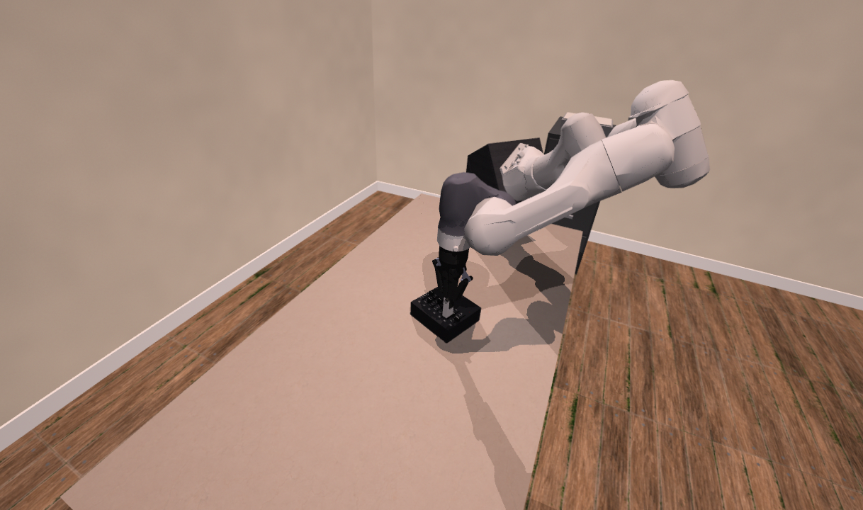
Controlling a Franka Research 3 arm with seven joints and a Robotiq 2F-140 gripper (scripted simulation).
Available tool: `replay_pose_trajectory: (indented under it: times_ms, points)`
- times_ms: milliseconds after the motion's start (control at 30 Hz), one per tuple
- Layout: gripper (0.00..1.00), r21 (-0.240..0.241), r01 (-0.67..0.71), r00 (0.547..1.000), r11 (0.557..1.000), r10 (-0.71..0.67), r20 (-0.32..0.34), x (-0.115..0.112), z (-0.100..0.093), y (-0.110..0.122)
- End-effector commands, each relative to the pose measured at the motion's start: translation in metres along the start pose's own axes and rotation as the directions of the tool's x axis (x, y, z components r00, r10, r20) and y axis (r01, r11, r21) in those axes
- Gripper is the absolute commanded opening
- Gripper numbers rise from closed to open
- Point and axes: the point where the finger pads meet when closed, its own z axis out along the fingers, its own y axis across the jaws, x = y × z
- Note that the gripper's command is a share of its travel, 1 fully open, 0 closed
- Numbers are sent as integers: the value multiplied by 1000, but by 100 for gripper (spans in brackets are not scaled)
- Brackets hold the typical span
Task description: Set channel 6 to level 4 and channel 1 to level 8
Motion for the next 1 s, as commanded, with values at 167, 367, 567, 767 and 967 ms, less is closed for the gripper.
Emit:
replay_pose_trajectory:
  times_ms: [167,367,567,767,967]
  points:
    - [0,-2,-10,1000,1000,10,-4,1,-23,0]
    - [0,-2,-10,1000,1000,10,-4,1,-27,0]
    - [0,-2,-10,1000,1000,10,-4,1,-27,0]
    - [100,-2,-10,1000,1000,10,-4,1,-28,0]
    - [100,-2,-10,1000,1000,10,-4,1,-31,-1]
